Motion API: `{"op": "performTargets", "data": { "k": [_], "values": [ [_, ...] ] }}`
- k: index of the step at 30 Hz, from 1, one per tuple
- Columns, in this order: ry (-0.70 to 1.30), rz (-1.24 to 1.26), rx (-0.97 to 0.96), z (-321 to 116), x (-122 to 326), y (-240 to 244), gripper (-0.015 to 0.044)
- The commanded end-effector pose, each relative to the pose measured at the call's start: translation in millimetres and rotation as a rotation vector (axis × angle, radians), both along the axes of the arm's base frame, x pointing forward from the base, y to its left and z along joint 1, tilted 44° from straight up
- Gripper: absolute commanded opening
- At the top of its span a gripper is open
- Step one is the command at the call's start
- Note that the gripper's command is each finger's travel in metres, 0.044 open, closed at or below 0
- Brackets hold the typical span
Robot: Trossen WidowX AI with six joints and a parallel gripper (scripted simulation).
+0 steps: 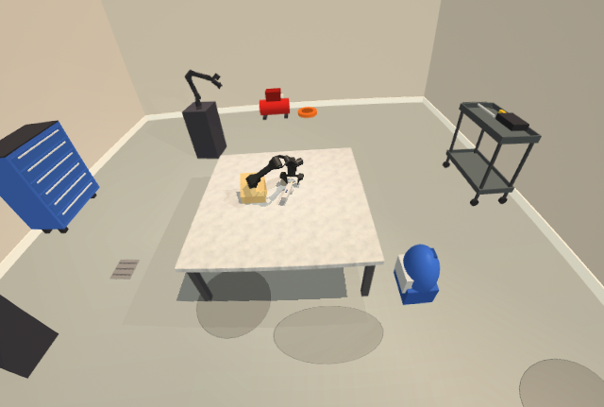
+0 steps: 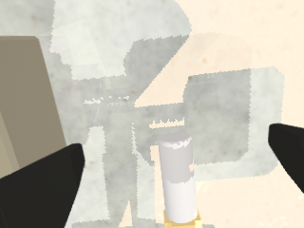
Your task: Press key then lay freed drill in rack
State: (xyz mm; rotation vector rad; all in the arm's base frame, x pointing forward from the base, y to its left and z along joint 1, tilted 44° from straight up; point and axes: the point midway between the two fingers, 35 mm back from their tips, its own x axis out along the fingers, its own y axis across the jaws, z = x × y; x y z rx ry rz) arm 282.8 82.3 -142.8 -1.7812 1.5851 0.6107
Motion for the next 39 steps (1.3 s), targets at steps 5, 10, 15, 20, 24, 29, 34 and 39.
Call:
{"op": "performTargets", "data": {
  "k": [5,10,15,20,24,29,34,39],
  "values": [
    [0.003,0.001,-0.006,1.7,-0.5,-4.2,0.0440],
    [0.003,0.001,-0.006,2.5,-0.6,-5.6,0.0440],
    [0.003,0.001,-0.006,3.1,-0.7,-7.0,0.0440],
    [0.003,0.001,-0.006,3.5,-0.8,-8.2,0.0440],
    [0.003,0.001,-0.006,3.8,-0.9,-9.0,0.0440],
    [0.003,0.001,-0.006,4.0,-1.0,-9.8,0.0440],
    [0.003,0.001,-0.006,4.2,-1.1,-10.4,0.0440],
    [0.003,0.001,-0.006,4.2,-1.2,-10.8,0.0440]
  ]
}}
